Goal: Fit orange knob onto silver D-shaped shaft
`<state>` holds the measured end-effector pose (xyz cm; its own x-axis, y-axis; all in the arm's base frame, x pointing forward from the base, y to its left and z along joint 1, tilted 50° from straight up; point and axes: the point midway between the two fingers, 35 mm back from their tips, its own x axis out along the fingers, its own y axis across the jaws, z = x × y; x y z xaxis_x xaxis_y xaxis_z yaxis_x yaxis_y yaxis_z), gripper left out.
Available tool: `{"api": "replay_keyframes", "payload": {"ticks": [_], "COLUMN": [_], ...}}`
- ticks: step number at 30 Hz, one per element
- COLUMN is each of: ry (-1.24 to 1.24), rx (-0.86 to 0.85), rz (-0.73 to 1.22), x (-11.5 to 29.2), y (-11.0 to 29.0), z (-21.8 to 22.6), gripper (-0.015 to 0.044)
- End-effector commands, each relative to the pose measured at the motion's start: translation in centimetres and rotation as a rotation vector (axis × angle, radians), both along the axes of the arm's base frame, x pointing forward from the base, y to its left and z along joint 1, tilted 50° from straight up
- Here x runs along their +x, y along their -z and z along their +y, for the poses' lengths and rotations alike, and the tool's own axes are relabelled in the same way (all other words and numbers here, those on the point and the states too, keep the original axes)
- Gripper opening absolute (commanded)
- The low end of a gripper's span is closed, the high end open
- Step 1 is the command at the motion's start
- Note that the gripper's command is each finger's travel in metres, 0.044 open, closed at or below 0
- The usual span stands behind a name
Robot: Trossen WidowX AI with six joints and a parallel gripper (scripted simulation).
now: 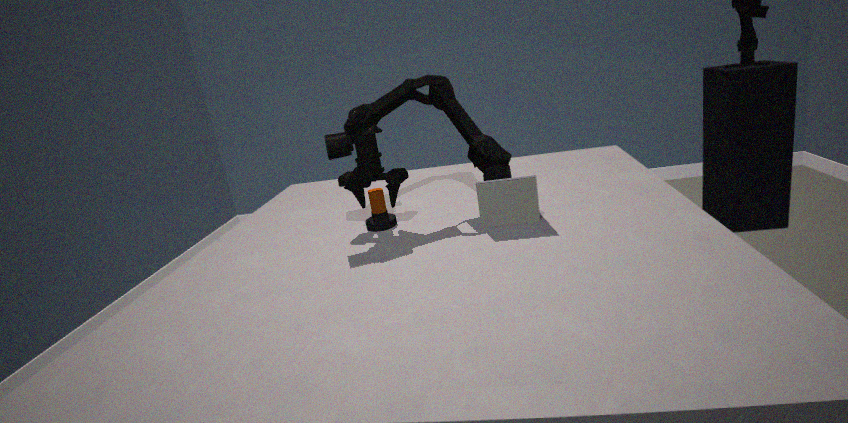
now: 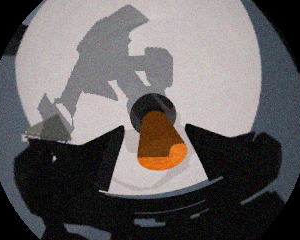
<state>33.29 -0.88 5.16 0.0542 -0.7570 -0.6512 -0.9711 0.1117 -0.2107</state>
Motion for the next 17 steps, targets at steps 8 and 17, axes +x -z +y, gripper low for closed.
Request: {"api": "replay_keyframes", "payload": {"ticks": [8, 17], "ry": [0.000, 0.000], "rx": [0.005, 0.003], "rz": [0.002, 0.002], "x": [-0.4, -0.3], "y": [-5.6, -6.3], "z": [6.7, 7.3], "gripper": [0.0440, 0.0440]}}
